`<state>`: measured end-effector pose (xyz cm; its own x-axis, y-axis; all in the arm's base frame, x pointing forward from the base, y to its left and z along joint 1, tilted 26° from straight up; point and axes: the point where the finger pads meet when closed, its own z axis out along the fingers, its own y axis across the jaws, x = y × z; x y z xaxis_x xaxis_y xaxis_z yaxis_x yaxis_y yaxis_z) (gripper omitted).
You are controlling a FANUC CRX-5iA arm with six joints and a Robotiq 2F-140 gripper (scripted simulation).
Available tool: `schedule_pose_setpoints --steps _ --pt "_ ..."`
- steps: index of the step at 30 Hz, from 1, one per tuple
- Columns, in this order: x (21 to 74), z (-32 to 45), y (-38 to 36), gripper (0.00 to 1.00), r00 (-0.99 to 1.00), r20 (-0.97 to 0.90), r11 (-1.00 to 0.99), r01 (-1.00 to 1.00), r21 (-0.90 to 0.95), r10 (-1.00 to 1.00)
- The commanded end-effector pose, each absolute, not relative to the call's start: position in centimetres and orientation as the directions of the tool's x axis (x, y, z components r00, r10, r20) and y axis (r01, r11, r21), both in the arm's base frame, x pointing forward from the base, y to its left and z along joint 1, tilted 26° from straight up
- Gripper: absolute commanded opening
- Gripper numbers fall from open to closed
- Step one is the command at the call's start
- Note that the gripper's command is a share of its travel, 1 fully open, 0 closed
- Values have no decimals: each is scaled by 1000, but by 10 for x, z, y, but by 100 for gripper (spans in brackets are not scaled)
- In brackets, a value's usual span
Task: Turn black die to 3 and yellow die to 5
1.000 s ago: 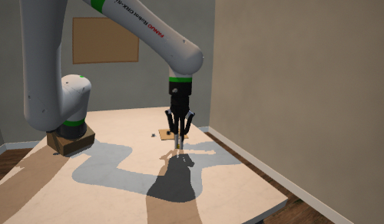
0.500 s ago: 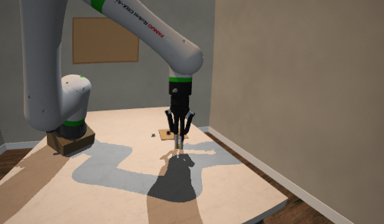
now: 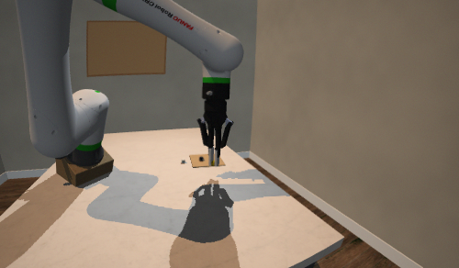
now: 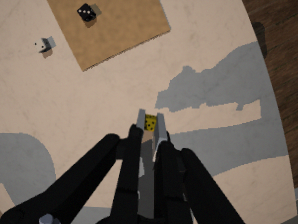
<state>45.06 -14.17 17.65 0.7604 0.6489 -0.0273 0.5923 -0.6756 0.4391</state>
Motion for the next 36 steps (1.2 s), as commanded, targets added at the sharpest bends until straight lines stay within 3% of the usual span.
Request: schedule_pose_setpoints --steps 1,21,36 --pt "444 198 -133 7 761 -28 -676 592 439 649" --pt "439 222 -121 7 769 -21 -686 581 439 638" --pt "484 202 -32 7 947 168 -899 189 395 273"
